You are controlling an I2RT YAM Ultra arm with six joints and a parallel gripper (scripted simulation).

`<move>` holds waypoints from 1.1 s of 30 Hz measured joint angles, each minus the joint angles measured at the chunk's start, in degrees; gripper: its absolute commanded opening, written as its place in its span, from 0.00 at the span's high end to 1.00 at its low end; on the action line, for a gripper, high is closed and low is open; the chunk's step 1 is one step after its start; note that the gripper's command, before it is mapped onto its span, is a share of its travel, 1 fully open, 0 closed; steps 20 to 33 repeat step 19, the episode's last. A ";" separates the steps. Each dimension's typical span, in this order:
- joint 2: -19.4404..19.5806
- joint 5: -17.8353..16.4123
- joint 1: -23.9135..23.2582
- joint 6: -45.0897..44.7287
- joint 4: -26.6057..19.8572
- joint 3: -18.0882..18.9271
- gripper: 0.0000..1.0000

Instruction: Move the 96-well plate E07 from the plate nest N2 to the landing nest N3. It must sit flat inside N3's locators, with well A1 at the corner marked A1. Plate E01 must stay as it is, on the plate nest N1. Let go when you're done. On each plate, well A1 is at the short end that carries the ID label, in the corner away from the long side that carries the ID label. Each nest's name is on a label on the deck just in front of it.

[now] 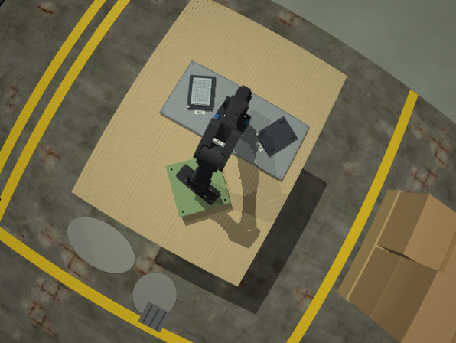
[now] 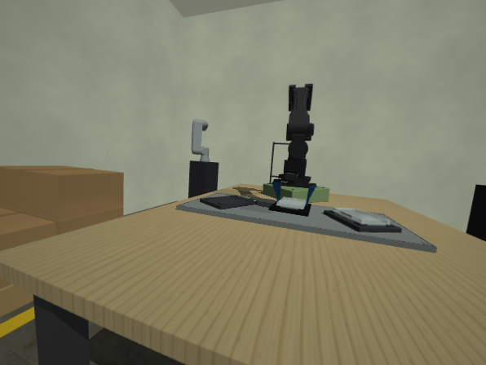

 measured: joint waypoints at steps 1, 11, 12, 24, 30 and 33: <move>-0.13 0.00 0.00 0.00 -0.13 0.09 0.00; -2.64 0.00 0.13 0.13 -3.37 2.14 0.00; -2.95 0.00 0.17 0.15 -3.89 2.45 0.00; -3.72 0.00 0.20 0.17 -5.95 3.37 0.00; -3.72 0.00 0.20 0.17 -5.95 3.37 0.00; -3.72 0.00 0.20 0.17 -5.95 3.37 0.00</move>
